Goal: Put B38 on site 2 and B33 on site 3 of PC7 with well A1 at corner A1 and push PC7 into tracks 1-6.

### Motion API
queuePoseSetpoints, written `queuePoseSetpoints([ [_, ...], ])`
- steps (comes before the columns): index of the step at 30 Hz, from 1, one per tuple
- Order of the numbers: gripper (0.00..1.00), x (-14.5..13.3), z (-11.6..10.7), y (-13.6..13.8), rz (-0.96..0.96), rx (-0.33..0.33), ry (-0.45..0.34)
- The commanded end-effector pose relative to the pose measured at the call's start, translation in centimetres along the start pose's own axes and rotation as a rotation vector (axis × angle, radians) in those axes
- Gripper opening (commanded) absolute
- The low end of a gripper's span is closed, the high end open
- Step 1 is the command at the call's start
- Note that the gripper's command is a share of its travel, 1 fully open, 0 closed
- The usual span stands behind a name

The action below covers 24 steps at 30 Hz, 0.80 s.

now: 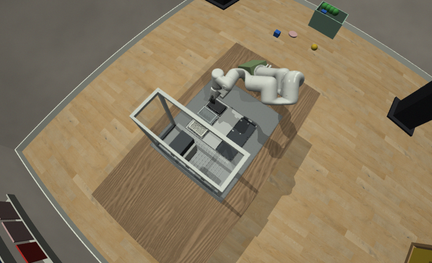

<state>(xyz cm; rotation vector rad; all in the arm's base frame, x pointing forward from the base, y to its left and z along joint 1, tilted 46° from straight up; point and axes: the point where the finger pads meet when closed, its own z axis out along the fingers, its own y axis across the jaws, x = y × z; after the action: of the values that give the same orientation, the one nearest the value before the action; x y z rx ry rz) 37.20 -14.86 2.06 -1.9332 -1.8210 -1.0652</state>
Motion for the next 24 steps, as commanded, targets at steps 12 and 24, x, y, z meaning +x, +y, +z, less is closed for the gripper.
queuePoseSetpoints([
  [12,1.0,-0.2,0.1,0.0,-0.004,-0.003,-0.002],
  [24,1.0,-0.2,2.1,0.0,-0.004,-0.003,-0.002],
])
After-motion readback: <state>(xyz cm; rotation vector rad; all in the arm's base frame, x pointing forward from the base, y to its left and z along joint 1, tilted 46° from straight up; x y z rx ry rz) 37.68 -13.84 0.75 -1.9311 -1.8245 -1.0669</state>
